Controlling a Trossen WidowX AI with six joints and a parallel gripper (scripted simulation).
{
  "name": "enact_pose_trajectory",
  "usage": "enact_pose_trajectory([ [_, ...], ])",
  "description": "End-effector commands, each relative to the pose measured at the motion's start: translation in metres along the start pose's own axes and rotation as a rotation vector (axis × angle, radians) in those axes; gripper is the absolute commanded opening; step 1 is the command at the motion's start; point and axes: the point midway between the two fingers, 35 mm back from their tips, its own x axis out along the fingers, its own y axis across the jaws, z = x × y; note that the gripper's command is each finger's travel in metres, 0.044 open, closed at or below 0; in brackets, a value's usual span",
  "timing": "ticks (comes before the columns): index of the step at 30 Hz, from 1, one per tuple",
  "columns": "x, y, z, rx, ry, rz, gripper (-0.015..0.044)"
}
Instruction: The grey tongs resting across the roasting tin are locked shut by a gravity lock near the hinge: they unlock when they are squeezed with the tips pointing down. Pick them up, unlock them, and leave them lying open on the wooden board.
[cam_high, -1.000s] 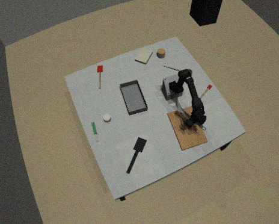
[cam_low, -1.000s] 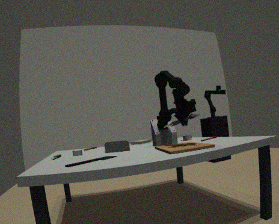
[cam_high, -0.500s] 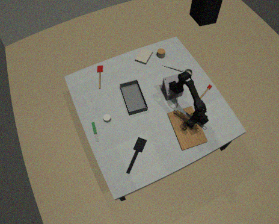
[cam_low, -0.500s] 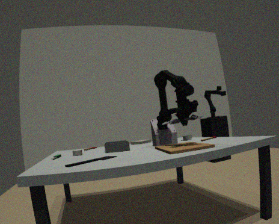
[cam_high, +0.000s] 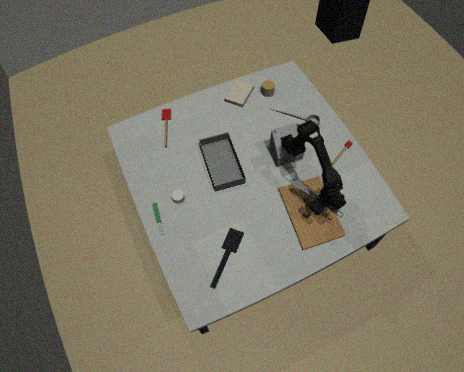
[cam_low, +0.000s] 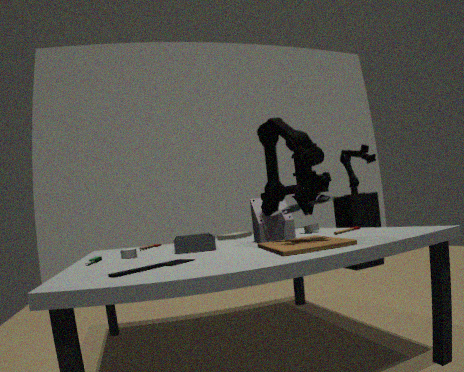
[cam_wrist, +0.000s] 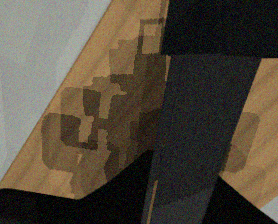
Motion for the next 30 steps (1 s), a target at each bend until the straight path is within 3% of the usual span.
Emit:
enact_pose_trajectory([
  [1,0.007,0.0,0.0,-0.005,0.001,0.003,-0.015],
  [30,0.053,0.001,-0.002,-0.004,0.001,0.005,-0.015],
])
